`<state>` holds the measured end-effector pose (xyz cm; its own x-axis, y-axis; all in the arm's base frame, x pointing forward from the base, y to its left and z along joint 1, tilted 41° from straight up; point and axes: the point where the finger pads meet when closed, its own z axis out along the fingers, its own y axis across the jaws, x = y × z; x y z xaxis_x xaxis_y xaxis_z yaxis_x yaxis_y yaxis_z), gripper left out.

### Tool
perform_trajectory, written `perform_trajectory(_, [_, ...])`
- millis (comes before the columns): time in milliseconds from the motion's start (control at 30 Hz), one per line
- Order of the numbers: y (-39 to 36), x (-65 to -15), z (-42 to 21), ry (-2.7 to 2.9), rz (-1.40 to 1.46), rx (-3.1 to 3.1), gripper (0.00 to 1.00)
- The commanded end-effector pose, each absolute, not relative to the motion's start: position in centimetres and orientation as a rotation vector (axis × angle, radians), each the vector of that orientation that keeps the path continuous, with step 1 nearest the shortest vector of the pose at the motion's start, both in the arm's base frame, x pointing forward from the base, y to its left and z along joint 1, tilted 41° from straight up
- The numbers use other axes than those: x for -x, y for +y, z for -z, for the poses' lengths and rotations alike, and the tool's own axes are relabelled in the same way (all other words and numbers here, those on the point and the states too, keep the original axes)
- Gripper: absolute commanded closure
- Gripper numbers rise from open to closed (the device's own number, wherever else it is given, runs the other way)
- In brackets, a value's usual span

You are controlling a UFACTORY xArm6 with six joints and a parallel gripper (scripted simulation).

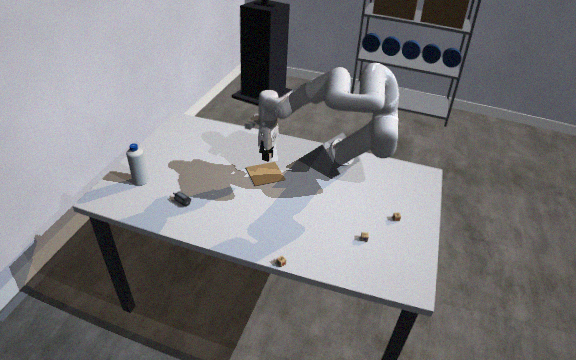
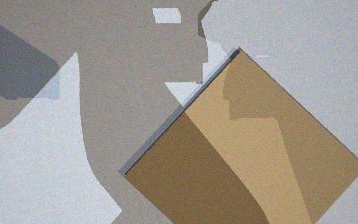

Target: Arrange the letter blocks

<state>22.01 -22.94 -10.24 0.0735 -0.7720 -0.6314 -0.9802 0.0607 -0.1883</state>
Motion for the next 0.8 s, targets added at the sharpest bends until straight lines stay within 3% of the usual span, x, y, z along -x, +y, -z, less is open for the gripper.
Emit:
perform_trajectory(0, [-23.17, -22.26, 10.13, 1.61, -0.373, 1.86, 0.77])
perform_trajectory(767, [-23.19, -22.92, 9.98, 1.152, -0.177, 2.142, 0.77])
